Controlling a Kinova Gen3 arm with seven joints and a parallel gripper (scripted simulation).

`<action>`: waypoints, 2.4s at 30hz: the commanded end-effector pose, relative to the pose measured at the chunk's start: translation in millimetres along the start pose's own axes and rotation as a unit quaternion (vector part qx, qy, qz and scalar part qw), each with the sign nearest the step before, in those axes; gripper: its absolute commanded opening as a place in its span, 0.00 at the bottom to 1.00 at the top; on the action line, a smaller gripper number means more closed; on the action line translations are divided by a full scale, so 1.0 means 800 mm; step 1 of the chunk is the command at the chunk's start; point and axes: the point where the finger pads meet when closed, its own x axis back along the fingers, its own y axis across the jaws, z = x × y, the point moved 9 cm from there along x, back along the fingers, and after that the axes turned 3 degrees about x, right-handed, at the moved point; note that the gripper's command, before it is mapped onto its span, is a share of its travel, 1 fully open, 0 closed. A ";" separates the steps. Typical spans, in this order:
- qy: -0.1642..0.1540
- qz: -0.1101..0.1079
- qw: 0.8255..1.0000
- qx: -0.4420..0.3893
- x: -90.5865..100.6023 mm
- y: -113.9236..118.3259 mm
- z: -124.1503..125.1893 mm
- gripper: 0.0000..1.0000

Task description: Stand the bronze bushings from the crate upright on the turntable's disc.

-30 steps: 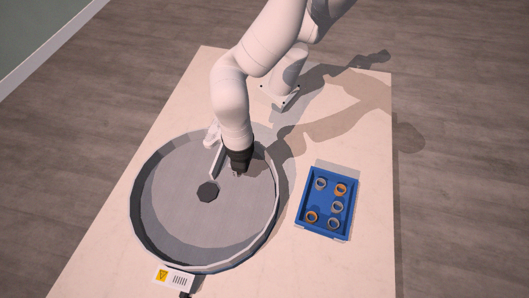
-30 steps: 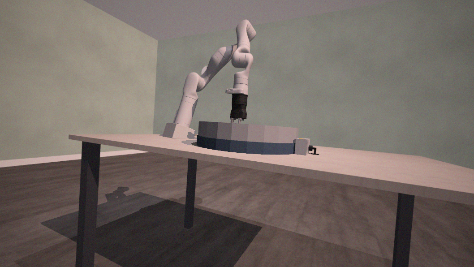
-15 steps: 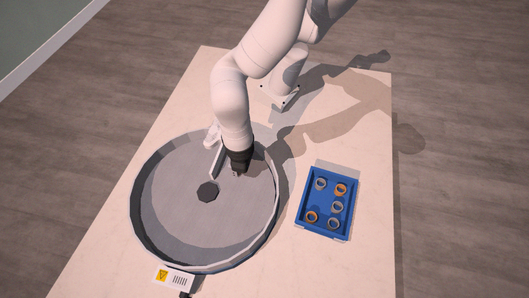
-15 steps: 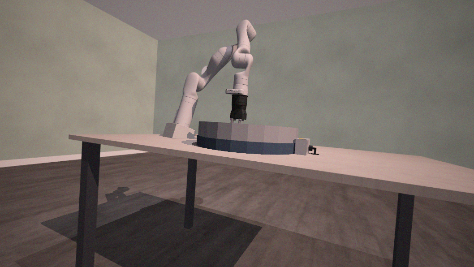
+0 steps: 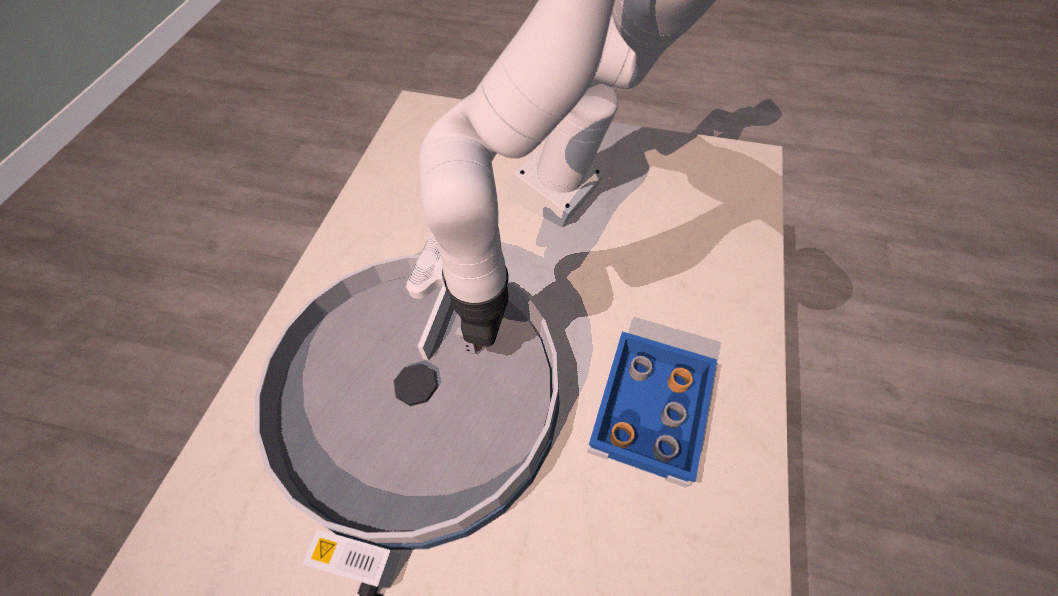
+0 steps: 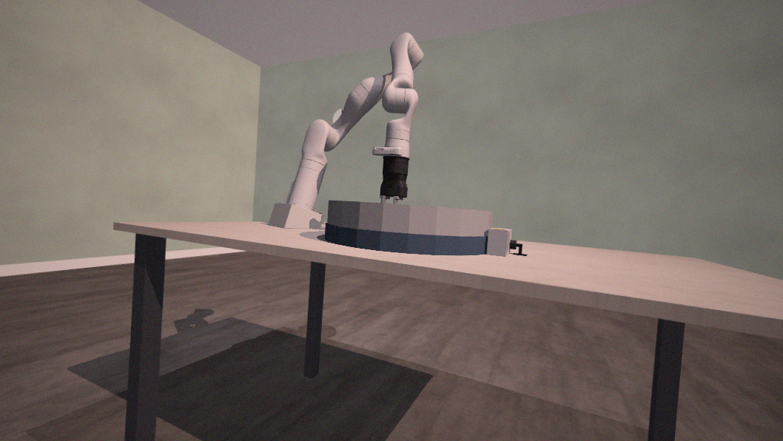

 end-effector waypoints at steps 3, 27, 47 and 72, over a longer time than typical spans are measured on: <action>0.000 0.001 1.000 0.000 0.001 0.000 0.000 0.00; 0.000 0.001 1.000 0.000 0.001 0.000 0.000 0.78; 0.000 0.001 1.000 0.000 0.001 0.000 0.000 0.78; 0.000 0.001 1.000 0.000 0.065 0.000 0.000 0.78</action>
